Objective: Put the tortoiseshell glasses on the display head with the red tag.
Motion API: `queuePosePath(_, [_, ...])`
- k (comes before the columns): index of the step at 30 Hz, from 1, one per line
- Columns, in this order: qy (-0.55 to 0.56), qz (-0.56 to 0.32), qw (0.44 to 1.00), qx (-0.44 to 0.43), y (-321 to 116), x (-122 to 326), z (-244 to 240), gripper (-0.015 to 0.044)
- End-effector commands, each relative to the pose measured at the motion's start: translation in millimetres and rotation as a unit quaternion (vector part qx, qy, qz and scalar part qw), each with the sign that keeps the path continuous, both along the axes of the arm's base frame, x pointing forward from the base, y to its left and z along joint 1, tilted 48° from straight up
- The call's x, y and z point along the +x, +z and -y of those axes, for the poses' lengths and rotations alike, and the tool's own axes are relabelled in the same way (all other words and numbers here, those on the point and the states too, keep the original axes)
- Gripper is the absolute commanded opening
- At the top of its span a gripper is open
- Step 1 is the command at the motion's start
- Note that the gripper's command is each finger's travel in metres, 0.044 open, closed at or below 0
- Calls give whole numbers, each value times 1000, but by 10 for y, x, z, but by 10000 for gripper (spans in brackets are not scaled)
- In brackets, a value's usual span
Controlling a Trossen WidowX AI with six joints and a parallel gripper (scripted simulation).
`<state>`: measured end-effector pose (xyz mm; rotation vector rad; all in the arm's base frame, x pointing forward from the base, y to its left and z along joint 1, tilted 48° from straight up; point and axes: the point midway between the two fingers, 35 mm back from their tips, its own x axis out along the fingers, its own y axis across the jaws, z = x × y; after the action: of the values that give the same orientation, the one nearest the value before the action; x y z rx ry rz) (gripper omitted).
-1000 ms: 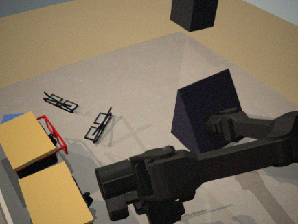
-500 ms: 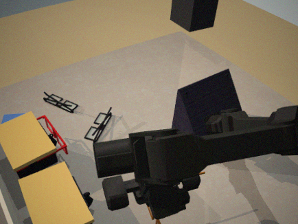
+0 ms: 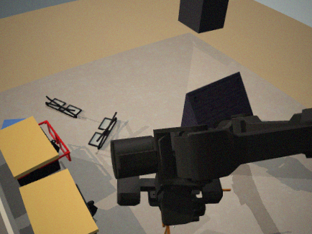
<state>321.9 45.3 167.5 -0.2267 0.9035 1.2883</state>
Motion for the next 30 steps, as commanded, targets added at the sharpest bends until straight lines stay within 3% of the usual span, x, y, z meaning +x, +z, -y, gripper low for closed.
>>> queuePosePath(1, [-62, -46, 997, -8, 96, -87, 39, 0])
queuePosePath(15, [-247, -169, 954, -13, 369, -321, 112, 0])
queuePosePath(30, [-434, -288, 854, 7, 605, -599, 165, 0])
